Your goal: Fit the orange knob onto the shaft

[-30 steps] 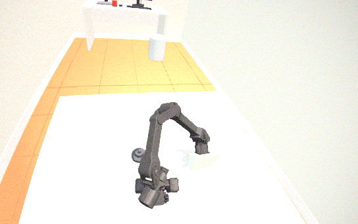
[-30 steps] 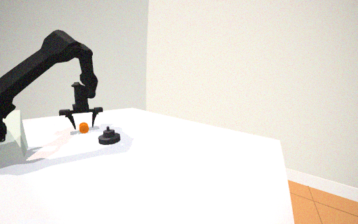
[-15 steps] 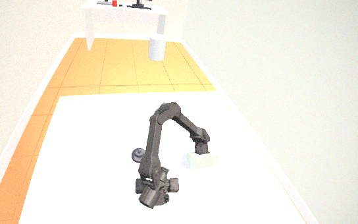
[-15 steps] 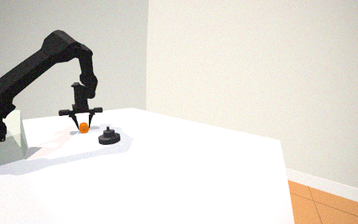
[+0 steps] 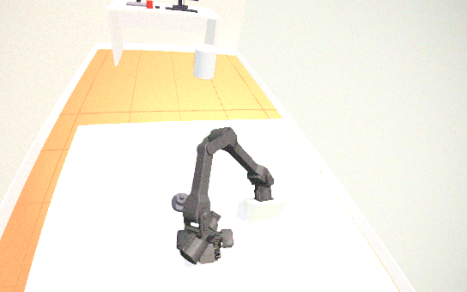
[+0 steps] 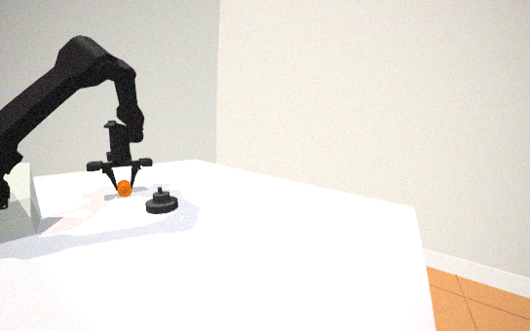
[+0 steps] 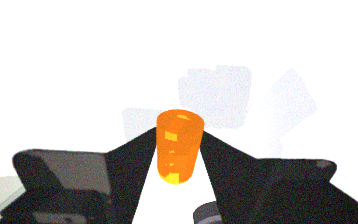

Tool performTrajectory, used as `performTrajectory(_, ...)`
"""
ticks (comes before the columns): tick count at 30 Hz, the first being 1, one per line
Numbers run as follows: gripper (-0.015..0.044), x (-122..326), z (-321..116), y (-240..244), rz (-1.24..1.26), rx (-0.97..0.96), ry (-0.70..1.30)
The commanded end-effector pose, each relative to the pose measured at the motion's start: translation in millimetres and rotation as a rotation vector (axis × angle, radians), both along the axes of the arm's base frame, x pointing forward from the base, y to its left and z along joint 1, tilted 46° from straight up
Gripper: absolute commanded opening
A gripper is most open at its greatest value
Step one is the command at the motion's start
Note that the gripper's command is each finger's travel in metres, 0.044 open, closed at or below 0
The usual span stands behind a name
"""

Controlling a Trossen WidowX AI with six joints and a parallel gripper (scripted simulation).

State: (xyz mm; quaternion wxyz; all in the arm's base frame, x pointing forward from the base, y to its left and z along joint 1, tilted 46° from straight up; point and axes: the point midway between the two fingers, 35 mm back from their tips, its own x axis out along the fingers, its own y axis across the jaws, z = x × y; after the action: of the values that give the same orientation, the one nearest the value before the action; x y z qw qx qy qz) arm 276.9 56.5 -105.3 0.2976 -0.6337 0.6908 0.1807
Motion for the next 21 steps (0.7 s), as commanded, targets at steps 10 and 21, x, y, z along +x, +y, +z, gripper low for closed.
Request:
performTrajectory(10,0.0179,-2.3,13.1,-2.0,0.022,0.192,-0.023)
performTrajectory(21,0.0179,-3.9,22.6,-5.7,0.042,0.348,-0.043)
